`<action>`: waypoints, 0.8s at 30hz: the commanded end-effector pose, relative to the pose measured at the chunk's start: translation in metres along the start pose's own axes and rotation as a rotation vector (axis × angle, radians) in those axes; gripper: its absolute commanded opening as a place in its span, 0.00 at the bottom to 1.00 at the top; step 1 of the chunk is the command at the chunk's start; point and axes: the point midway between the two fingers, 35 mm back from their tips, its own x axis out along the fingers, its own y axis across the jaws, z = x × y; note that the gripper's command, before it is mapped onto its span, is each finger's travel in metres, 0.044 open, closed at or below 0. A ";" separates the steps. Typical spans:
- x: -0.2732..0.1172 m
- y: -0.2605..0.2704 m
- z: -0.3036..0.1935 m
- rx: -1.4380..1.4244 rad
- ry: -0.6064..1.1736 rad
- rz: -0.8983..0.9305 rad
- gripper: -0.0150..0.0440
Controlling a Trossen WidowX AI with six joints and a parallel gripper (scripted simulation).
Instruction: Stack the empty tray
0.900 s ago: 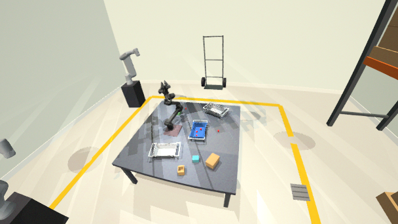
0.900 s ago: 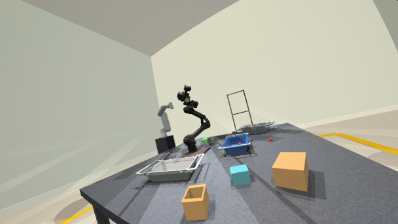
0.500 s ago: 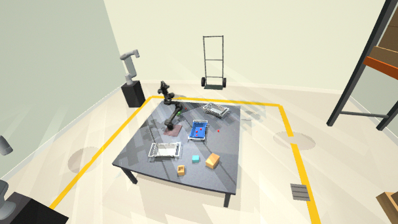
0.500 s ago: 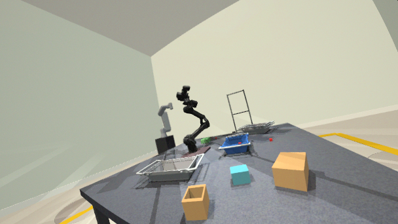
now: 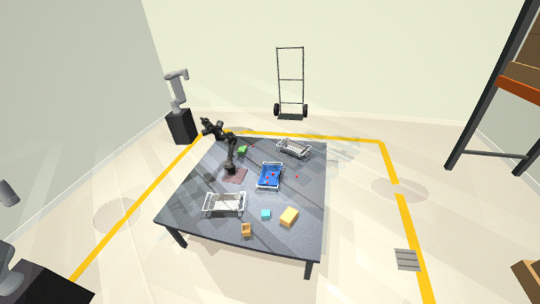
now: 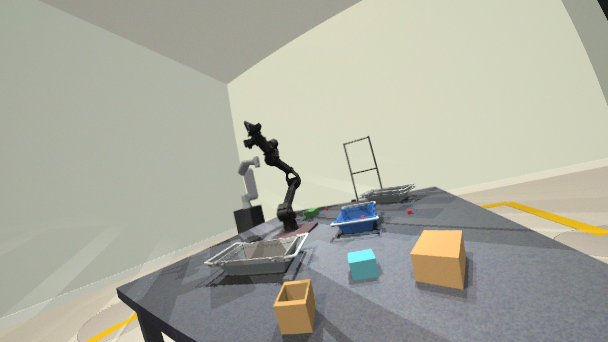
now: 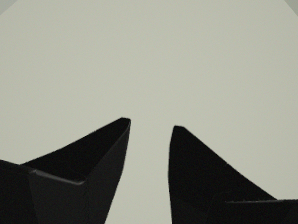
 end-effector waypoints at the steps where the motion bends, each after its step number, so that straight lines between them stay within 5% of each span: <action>1: 0.011 -0.067 0.032 -0.102 -0.099 -0.231 0.39; 12: -0.027 -0.225 0.049 -0.295 -0.074 -0.790 0.39; 24: -0.153 -0.356 0.001 -0.476 0.277 -1.385 0.39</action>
